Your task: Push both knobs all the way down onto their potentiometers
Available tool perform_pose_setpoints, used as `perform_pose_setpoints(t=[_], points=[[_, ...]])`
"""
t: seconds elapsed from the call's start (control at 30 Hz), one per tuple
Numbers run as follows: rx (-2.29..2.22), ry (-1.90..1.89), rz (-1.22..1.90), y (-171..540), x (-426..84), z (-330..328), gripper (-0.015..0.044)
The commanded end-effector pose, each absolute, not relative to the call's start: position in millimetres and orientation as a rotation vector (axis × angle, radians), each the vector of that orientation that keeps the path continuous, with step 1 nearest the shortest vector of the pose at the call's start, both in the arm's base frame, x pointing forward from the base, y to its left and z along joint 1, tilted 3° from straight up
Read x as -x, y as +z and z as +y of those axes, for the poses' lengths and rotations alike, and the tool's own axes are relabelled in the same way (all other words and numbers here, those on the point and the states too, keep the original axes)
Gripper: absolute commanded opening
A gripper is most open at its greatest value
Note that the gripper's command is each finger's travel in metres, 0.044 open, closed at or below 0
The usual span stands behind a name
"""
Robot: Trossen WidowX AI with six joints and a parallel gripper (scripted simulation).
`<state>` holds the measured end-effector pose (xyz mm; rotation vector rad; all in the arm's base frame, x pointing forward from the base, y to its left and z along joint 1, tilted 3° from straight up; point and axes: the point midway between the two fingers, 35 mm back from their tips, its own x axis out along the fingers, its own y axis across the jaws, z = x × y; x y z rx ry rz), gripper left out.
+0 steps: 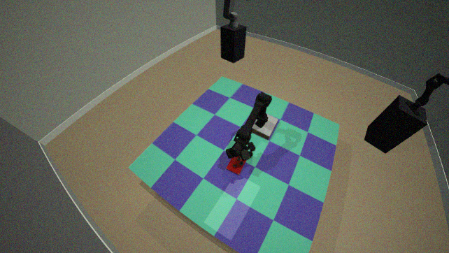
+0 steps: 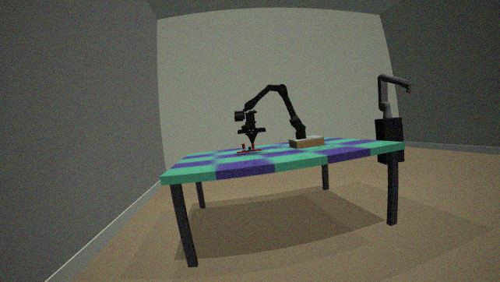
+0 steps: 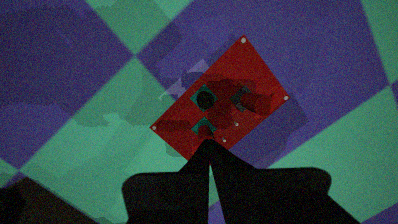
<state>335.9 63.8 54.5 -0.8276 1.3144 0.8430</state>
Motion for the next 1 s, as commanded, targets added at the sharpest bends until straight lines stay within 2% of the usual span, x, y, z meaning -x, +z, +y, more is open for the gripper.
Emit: perform_pose_setpoints(t=[0.0,0.57,0.83,0.97], points=[[0.826,0.847,1.330,50,-338,64,0.0000],[0.826,0.847,1.330,76,-336,63,0.0000],[0.822,0.852,1.340,69,-334,63,0.0210],[0.856,0.801,1.296,74,-345,65,0.0105]])
